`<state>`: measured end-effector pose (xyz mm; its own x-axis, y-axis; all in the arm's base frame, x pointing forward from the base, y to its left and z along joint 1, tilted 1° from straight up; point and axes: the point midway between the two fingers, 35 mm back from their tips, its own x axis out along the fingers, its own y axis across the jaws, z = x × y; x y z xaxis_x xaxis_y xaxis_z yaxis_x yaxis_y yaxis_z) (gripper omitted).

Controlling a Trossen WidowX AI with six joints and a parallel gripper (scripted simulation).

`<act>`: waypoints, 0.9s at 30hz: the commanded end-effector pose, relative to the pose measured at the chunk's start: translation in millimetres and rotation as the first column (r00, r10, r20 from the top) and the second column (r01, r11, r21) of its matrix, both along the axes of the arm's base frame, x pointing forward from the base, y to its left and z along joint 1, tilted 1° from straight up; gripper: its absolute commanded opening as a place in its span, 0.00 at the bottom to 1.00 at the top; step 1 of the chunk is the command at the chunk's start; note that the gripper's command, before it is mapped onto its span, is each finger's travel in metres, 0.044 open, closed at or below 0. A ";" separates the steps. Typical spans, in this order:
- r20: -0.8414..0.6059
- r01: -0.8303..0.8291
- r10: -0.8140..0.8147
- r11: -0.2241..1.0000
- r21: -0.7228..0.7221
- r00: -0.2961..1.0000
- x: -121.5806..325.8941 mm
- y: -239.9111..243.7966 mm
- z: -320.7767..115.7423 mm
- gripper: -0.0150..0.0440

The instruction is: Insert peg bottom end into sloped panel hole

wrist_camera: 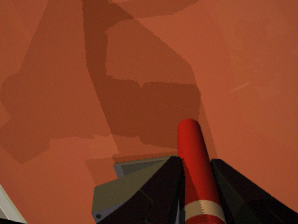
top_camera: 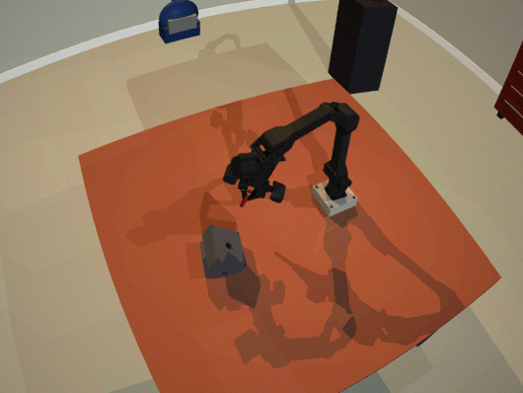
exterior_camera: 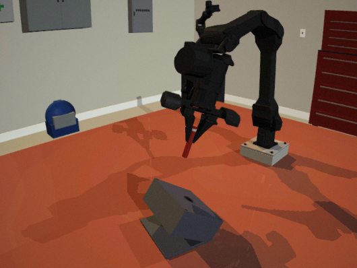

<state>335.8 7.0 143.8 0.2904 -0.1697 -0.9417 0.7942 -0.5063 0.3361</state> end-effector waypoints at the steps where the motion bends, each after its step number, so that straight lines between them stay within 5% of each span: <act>1: 0.014 -0.006 0.006 1.000 -0.008 1.000 1.5 5.6 0.6 0.25; 27: 0.113 -0.056 0.059 0.998 -0.029 0.992 10.2 43.5 10.0 0.25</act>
